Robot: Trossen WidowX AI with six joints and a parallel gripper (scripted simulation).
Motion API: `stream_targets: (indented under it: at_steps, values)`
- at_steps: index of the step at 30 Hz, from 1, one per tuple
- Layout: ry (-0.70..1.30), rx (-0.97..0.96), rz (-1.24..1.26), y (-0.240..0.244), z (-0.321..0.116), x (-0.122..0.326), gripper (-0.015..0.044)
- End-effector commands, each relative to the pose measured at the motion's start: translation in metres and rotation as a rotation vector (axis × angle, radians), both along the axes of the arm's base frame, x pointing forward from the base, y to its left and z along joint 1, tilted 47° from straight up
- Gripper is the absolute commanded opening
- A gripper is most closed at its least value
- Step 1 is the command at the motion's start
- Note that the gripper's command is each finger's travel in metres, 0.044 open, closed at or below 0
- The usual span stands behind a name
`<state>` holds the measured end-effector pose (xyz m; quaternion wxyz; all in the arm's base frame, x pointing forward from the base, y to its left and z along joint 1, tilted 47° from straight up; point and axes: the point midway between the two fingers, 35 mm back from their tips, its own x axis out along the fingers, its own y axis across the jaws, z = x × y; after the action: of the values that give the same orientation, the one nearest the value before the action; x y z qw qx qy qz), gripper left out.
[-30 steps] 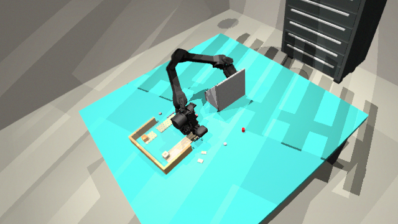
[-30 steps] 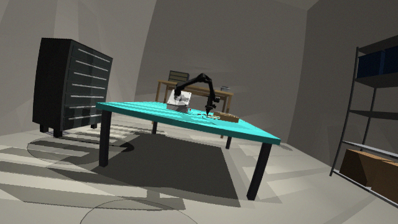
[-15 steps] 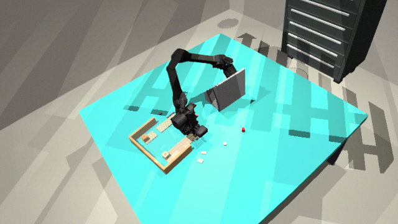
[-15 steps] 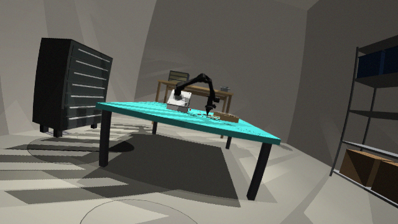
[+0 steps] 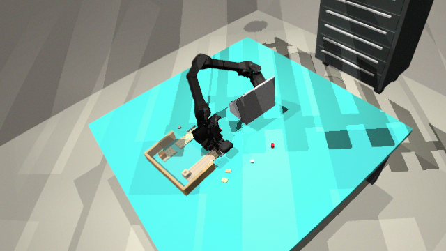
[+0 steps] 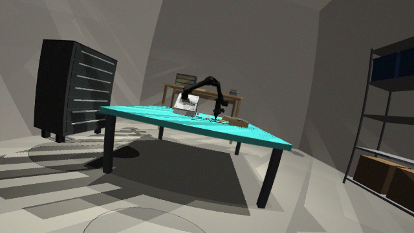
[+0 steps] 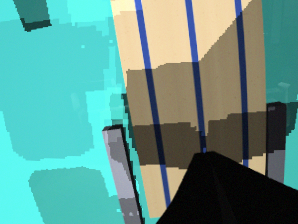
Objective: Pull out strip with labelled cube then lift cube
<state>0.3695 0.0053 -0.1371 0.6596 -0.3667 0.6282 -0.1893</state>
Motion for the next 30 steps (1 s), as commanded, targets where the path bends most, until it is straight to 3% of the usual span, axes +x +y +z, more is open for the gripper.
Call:
stream_targets:
  at_steps: [1, 30]
  values:
    - [0.017, -0.006, 0.001, -0.004, -0.001, -0.011, 0.0000]
    - [0.019, -0.007, 0.001, -0.016, 0.001, -0.053, 0.0000]
